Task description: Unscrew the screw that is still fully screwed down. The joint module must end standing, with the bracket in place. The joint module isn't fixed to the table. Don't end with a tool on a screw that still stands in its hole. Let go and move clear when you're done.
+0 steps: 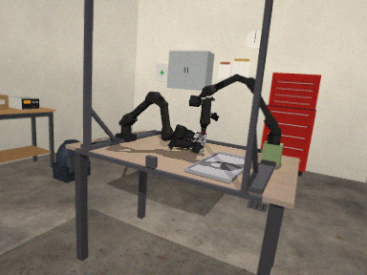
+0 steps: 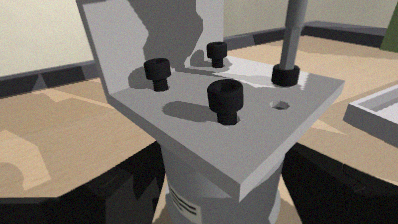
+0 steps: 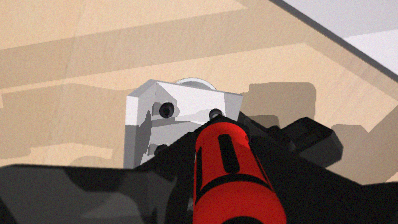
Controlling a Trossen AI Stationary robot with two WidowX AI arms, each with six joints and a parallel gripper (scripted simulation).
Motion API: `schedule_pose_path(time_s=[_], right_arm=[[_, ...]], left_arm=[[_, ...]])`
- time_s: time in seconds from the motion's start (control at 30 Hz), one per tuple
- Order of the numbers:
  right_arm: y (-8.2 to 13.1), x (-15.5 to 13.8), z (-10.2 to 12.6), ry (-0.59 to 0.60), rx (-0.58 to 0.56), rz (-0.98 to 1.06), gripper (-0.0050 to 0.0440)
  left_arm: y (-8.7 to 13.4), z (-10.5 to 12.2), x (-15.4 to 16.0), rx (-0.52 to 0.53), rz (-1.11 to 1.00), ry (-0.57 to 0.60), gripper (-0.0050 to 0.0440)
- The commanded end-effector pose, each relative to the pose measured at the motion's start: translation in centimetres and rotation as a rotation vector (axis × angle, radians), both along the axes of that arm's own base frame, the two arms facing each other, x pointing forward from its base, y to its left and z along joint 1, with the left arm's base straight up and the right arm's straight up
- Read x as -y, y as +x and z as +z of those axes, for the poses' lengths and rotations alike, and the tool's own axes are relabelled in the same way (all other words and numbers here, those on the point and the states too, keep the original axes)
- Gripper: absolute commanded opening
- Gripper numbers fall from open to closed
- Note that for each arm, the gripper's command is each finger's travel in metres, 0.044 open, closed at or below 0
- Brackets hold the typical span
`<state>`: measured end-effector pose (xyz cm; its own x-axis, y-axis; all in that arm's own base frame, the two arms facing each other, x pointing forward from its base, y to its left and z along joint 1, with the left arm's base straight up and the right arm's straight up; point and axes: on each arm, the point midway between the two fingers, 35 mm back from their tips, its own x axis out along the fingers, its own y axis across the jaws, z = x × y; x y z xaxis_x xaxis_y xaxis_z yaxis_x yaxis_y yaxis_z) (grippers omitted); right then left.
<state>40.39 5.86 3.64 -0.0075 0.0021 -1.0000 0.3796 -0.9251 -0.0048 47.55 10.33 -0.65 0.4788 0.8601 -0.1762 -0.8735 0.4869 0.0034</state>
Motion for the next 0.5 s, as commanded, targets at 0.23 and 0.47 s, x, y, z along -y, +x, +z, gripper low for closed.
schedule_pose_path(time_s=[0.23,0.47], right_arm=[[0.7,-0.1,1.2,0.001,0.043,-0.002,0.013],[0.7,-0.1,1.2,0.003,0.045,-0.002,0.013]], left_arm=[[0.4,1.1,-0.2,0.028,0.003,-0.001,0.0245],[0.4,1.1,-0.2,0.028,0.003,-0.001,0.0245]])
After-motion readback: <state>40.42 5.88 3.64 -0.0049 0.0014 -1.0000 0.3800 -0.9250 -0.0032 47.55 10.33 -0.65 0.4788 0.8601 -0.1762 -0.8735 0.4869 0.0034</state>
